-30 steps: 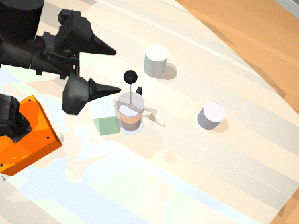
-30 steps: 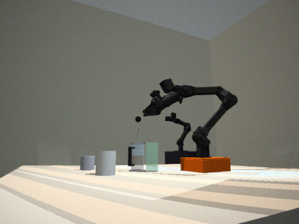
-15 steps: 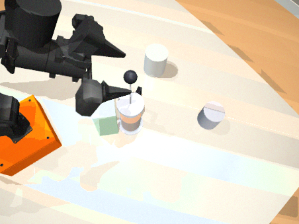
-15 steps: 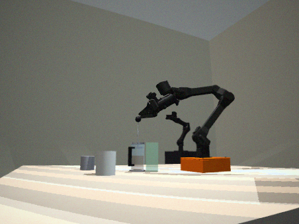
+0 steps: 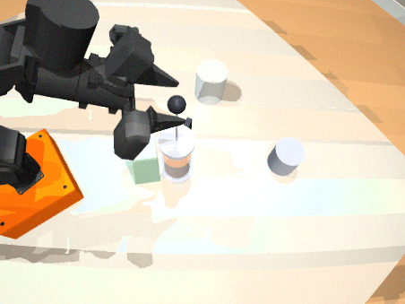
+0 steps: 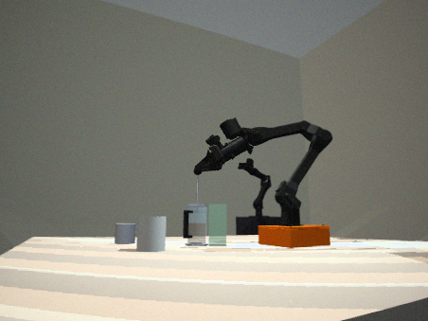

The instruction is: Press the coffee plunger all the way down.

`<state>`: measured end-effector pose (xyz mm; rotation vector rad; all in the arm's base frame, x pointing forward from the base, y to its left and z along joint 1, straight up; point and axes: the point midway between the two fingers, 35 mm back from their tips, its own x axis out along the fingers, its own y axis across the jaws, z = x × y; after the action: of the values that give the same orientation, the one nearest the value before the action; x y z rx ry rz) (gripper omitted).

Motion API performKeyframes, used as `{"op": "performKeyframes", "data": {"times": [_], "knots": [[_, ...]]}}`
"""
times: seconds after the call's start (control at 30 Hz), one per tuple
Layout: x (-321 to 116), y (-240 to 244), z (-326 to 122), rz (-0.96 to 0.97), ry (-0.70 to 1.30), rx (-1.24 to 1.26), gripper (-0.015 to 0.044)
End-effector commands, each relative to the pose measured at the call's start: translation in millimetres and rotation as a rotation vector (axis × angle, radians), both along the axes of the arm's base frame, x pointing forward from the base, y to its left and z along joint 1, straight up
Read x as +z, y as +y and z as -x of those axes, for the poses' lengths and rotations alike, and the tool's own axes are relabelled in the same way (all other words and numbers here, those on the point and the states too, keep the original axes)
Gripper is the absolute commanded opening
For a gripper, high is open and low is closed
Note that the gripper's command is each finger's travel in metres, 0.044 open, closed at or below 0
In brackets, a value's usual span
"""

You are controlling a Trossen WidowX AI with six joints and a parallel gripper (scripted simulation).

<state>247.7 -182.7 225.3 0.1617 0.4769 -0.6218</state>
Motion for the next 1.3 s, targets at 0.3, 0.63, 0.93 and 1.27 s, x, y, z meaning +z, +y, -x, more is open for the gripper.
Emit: {"op": "performKeyframes", "data": {"times": [0.3, 0.63, 0.93, 1.27], "knots": [[-3, 0, 0, -0.002, 0.006, 0.004, 0.0121], [-9, -1, -2, -0.002, 0.006, 0.004, 0.0121], [-23, -3, -4, -0.002, 0.006, 0.004, 0.0121], [-40, -5, -7, -0.002, 0.006, 0.004, 0.0121]]}}
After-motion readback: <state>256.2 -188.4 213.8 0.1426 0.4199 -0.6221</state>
